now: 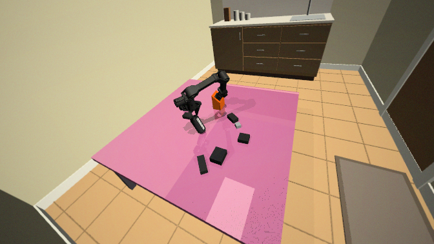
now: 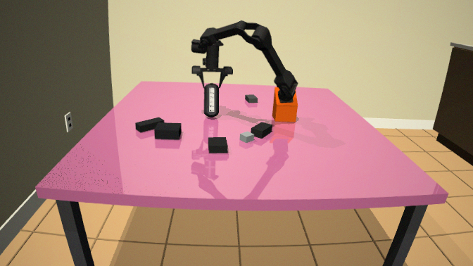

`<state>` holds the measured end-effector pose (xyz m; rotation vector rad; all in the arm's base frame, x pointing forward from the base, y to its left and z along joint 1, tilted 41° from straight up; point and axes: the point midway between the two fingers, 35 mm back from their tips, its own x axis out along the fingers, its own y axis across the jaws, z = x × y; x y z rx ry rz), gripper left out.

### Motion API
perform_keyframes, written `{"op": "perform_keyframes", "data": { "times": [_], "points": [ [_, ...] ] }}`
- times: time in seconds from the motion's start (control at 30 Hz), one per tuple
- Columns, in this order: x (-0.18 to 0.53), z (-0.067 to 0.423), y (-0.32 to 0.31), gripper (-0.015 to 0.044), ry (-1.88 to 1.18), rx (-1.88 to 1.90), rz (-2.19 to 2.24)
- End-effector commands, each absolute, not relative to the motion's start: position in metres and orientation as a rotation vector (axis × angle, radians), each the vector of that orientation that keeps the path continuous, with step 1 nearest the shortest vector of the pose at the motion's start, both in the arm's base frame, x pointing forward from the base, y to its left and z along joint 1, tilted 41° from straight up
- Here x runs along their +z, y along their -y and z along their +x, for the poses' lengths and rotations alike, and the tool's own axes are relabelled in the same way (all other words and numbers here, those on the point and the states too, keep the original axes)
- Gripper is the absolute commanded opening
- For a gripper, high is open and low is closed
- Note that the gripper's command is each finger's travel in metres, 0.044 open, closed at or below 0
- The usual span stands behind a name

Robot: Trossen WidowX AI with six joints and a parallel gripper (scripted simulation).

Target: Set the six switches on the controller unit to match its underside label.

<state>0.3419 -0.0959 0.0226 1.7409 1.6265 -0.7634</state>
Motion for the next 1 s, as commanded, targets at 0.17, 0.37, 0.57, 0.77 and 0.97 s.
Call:
{"op": "perform_keyframes", "data": {
  "times": [0.17, 0.37, 0.57, 0.77, 0.97],
  "points": [
    [0.031, 0.342, 0.087, 0.0335, -1.633, -0.755, 1.752],
    [0.036, 0.342, 0.082, 0.0335, -1.633, -0.755, 1.752],
    [0.041, 0.342, 0.076, 0.0336, -1.634, -0.755, 1.753],
    [0.046, 0.342, 0.071, 0.0337, -1.634, -0.754, 1.753],
    [0.050, 0.342, 0.065, 0.0337, -1.635, -0.754, 1.753]
  ]
}}
